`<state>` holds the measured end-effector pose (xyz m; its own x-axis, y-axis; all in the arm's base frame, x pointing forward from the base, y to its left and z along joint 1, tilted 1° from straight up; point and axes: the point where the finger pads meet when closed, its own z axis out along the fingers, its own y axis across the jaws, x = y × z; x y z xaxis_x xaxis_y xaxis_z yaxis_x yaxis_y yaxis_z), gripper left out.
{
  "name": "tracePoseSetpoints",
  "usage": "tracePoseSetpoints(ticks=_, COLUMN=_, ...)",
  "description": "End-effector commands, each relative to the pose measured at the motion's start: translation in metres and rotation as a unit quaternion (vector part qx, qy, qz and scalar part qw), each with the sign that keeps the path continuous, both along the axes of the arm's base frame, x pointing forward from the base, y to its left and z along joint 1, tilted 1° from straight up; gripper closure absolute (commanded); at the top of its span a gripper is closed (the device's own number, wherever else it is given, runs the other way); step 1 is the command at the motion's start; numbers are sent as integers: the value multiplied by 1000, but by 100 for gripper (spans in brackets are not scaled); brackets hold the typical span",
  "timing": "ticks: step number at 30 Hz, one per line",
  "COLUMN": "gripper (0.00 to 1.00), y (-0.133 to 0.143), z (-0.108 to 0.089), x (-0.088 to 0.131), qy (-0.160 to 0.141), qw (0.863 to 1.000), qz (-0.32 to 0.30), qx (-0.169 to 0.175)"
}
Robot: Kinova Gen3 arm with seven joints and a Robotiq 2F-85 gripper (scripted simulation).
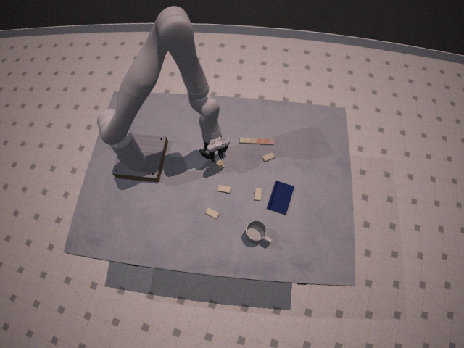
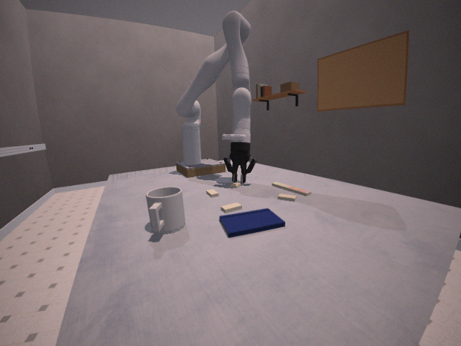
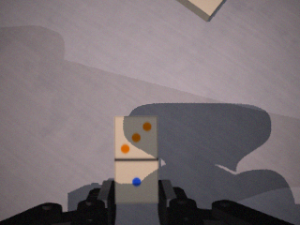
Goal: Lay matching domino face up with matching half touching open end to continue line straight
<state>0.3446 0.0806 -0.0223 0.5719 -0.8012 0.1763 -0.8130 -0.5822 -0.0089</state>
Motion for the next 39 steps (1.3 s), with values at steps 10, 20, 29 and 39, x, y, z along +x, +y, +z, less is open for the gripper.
tracePoseSetpoints(ticks=10, gripper=67, y=-1, z=0, x=0, qy=0, qw=1000, qz=0, qx=0)
tracePoseSetpoints(ticks=20, gripper=53, y=-1, z=0, x=0, qy=0, qw=1000, qz=0, qx=0)
tracePoseSetpoints(ticks=29, gripper=53, y=-1, z=0, x=0, qy=0, qw=1000, qz=0, qx=0)
tracePoseSetpoints(ticks=39, gripper=53, y=-1, z=0, x=0, qy=0, qw=1000, qz=0, qx=0)
